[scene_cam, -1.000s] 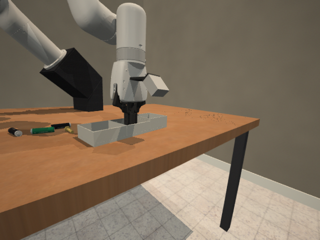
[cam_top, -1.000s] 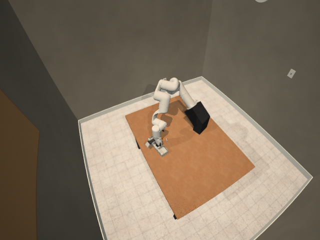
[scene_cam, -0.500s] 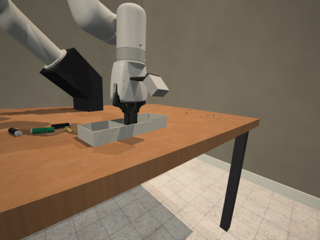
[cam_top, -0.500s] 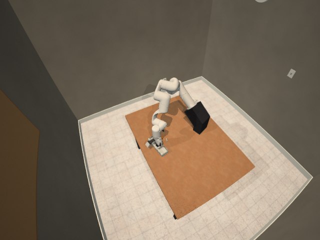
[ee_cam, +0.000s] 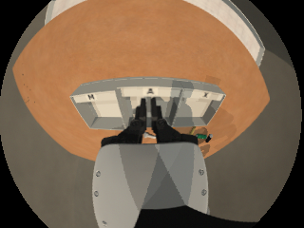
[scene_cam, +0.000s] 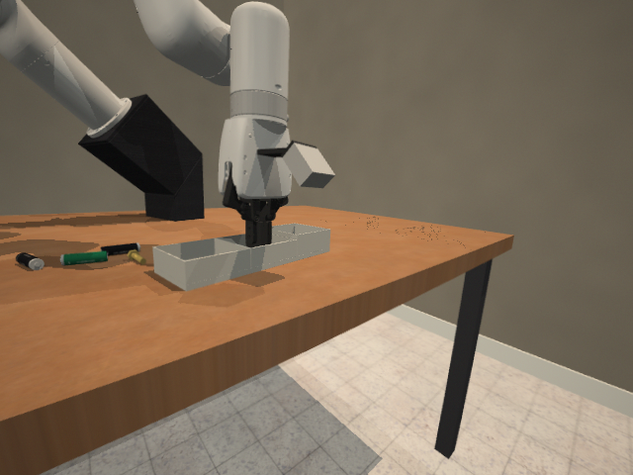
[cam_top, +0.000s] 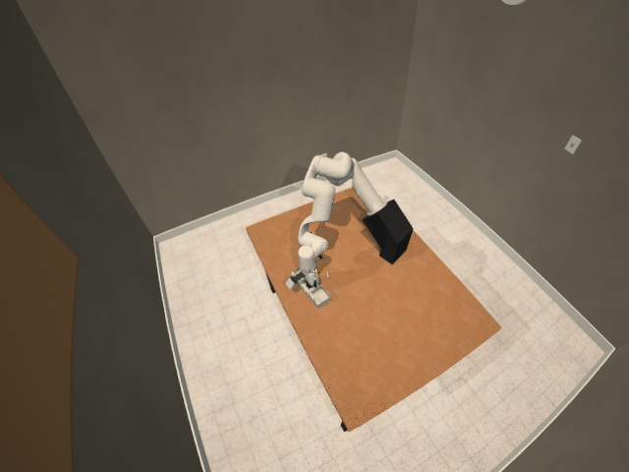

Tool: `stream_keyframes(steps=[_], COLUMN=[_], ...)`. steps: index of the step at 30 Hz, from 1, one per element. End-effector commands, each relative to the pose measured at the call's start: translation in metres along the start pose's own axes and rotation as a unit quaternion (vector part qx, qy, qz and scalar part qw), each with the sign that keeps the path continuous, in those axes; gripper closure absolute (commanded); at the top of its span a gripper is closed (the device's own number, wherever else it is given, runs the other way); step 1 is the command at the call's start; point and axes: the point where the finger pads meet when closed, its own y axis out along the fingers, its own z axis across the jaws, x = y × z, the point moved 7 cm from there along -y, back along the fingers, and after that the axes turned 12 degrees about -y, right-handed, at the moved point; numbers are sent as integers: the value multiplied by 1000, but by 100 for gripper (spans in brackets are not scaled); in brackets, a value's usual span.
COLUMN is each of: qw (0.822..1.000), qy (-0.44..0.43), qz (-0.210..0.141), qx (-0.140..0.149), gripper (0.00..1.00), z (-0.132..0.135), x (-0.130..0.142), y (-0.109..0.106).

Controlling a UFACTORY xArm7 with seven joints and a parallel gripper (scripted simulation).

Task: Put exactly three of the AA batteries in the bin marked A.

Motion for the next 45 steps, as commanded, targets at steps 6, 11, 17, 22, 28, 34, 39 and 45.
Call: stream_keyframes(steps=[6,11,17,22,28,34,39,45], qw=[1000,1000,1000,1000,1000,1000,1000,1000], qy=[0,0,0,0,0,0,0,0], qz=[2,2,2,2,2,2,2,2], qx=[-1,-1,-1,-1,-1,-1,-1,-1], gripper=[93,93,93,93,93,93,93,93], z=[0,0,0,0,0,-10,-35,-64], x=[-1,-1,-1,-1,-1,-3,-8,-14], y=[-13,-20,-25,-43,-50,-50,-50,-50])
